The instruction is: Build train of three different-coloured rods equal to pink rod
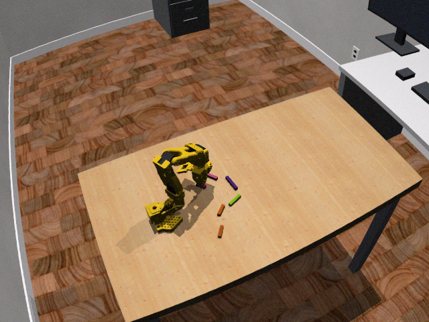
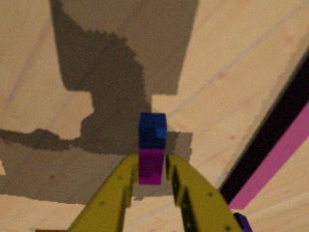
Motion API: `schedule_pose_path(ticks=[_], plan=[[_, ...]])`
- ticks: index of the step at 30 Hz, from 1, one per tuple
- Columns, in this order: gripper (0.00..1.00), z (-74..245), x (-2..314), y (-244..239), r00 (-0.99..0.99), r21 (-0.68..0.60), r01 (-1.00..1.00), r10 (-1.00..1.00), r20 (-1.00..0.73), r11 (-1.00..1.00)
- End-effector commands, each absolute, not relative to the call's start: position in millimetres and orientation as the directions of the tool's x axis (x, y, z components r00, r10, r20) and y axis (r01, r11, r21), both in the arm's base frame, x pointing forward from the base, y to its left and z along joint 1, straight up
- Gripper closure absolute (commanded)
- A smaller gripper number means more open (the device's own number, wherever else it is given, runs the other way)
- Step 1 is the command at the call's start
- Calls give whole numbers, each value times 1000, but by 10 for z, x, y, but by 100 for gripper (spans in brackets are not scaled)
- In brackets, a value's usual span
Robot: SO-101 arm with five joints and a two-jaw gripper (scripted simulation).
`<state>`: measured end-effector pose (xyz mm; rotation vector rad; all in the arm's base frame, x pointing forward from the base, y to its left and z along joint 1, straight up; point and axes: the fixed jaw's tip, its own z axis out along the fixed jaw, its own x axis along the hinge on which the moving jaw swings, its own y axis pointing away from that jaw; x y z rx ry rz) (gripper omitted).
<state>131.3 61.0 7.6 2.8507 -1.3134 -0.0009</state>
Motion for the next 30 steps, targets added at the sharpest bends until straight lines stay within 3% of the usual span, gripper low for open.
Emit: schedule_pose_path(ticks=[1,17,30], plan=[[92,143,1398,664,649,-55,-759,-760,14,-649],[83,143,1398,664,649,-55,-759,-760,14,-649],[83,160,1400,665,649,-55,-759,-760,14,-649]])
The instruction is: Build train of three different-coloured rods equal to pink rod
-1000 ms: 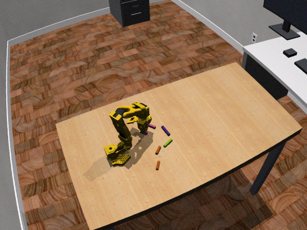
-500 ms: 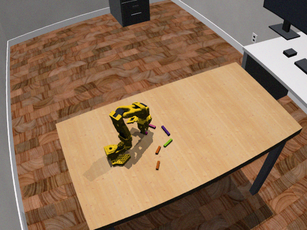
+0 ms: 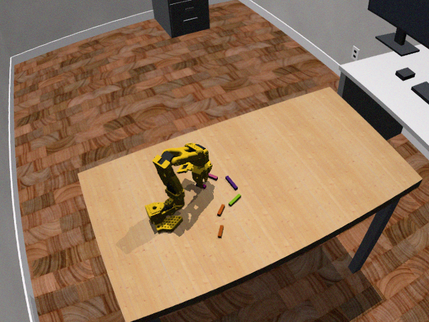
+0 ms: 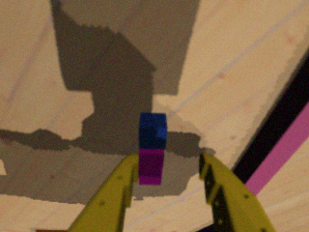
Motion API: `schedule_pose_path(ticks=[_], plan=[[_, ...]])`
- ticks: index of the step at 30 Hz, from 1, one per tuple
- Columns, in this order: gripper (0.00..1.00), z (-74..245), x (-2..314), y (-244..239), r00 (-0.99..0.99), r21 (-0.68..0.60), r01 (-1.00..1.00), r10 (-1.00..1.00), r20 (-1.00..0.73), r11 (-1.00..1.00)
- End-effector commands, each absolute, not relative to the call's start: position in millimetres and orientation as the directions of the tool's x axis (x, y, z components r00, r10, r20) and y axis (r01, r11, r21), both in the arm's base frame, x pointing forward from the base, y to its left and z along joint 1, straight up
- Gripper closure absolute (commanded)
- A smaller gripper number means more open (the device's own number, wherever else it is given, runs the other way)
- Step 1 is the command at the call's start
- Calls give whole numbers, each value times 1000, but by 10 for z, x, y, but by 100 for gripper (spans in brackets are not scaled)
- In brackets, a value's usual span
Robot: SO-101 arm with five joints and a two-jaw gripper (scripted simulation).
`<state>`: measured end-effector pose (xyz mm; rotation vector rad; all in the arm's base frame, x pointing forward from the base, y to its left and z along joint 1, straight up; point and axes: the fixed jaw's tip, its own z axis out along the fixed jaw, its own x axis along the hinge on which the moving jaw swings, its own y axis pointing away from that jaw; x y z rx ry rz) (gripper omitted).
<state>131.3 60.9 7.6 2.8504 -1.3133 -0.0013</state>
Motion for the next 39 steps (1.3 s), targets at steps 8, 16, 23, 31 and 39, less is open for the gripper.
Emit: schedule_pose_path(ticks=[8,16,23,31,39], plan=[[83,299,1410,670,649,-55,-759,-760,14,-649],[83,512,1399,664,649,-55,-759,-760,14,-649],[83,637,1377,654,649,-55,-759,-760,14,-649],[83,647,1375,653,649,-55,-759,-760,14,-649],[83,647,1375,653,649,-55,-759,-760,14,-649]])
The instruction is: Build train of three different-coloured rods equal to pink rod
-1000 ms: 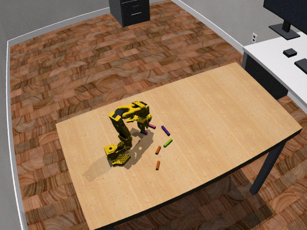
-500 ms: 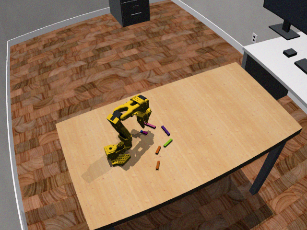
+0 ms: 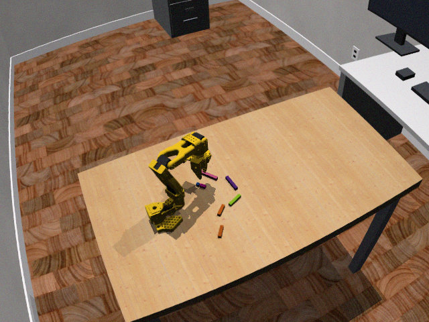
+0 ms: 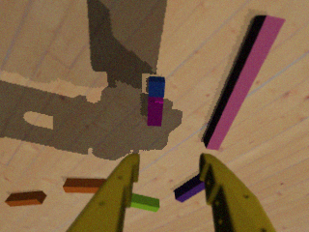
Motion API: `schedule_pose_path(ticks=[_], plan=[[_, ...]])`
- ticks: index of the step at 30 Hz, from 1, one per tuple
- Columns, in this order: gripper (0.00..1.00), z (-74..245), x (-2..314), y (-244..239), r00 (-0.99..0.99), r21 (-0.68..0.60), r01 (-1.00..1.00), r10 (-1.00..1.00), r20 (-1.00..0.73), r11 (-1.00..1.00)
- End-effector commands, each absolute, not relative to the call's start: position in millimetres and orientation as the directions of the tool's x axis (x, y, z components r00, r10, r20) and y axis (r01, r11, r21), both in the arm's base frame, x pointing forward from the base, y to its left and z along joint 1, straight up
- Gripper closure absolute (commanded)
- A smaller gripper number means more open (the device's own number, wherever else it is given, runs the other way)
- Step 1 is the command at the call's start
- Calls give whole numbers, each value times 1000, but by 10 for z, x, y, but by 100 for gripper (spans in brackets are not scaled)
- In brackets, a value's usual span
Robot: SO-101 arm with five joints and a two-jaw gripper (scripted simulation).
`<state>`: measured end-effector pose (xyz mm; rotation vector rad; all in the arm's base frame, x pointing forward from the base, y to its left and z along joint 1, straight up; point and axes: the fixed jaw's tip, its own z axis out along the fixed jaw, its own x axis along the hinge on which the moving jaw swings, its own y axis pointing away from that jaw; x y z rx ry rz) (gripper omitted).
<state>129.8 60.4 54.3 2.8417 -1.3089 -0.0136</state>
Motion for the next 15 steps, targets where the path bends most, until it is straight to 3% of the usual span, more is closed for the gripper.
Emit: schedule_pose_path(ticks=[1,15], plan=[[83,647,1375,653,649,-55,-759,-760,14,-649],[83,675,1482,642,591,-56,-805,-807,12,-591]])
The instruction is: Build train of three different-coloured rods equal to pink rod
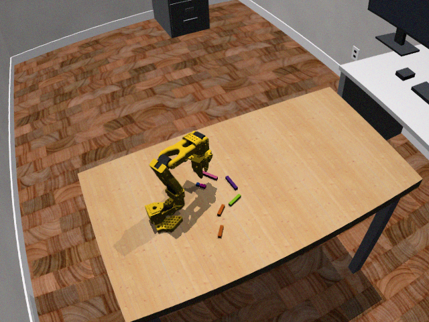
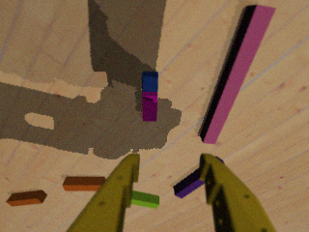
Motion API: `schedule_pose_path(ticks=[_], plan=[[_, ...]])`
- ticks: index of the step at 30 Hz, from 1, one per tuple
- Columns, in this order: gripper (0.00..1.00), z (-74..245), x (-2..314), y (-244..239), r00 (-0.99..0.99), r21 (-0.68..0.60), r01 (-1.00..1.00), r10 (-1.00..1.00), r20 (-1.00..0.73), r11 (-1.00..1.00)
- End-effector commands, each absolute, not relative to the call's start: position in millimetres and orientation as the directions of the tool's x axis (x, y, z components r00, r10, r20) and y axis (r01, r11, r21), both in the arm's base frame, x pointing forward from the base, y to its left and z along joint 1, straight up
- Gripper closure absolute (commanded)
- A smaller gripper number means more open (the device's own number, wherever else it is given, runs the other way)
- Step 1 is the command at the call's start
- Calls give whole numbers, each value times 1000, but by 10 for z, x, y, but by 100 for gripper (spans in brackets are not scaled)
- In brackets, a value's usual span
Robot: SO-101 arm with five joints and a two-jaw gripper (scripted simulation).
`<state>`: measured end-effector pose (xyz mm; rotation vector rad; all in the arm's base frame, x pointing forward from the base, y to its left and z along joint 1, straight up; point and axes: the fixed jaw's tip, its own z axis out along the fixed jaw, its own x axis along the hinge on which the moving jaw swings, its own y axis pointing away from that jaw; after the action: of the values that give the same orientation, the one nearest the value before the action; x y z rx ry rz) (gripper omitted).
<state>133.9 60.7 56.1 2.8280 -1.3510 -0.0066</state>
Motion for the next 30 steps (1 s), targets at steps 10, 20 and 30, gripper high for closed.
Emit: schedule_pose_path(ticks=[10,20,30], plan=[[82,713,1872,545,355,-57,-933,-935,4,-355],[81,663,2214,362,108,-57,-993,-994,-3,-107],[81,659,2228,352,96,-57,-994,-995,-3,-96]])
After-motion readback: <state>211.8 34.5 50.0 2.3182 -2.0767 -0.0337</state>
